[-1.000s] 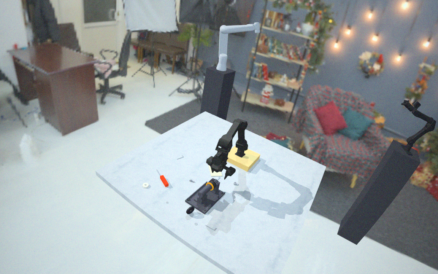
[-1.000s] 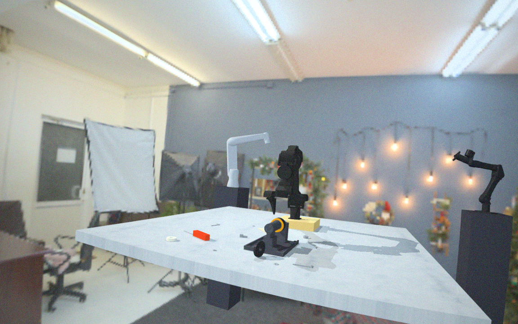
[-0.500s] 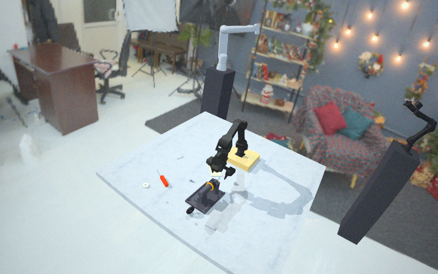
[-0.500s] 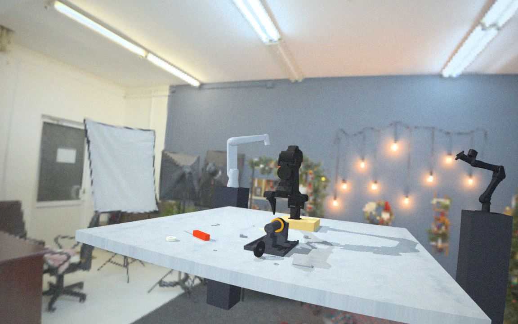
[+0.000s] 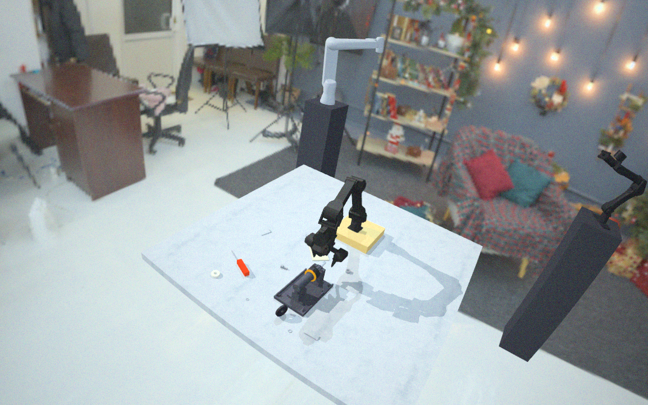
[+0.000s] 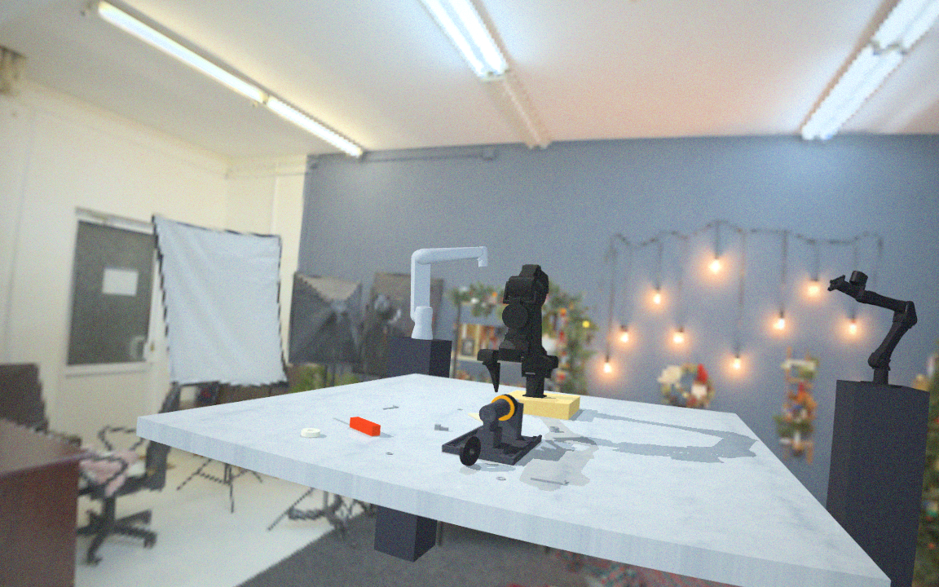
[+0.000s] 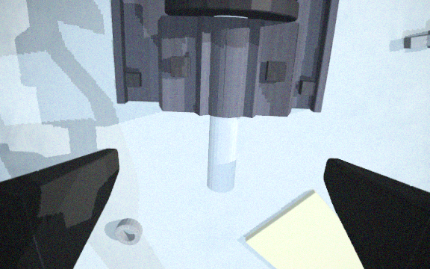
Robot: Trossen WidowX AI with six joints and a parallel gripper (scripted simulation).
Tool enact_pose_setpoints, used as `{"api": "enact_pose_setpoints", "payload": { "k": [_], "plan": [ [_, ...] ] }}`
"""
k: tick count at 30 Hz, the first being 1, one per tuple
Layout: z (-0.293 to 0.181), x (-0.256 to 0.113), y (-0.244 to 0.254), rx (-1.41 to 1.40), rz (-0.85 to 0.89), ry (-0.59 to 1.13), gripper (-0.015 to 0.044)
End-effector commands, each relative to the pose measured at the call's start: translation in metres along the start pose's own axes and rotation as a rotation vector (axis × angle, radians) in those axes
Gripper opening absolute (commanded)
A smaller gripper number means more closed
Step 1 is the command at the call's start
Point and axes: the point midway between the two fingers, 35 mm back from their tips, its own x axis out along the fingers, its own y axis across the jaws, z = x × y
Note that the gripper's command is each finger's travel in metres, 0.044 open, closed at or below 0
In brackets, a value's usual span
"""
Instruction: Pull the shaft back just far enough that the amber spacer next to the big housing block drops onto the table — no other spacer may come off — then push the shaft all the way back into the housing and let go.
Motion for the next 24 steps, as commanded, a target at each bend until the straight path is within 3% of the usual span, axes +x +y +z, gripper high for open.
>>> {"api": "enact_pose_setpoints", "payload": {
  "k": [1,24],
  "plan": [
    [-0.001,0.009,0.0,-0.004,-0.002,0.007,0.044],
    [-0.002,0.035,-0.001,-0.004,-0.002,0.007,0.044]
  ]
}}
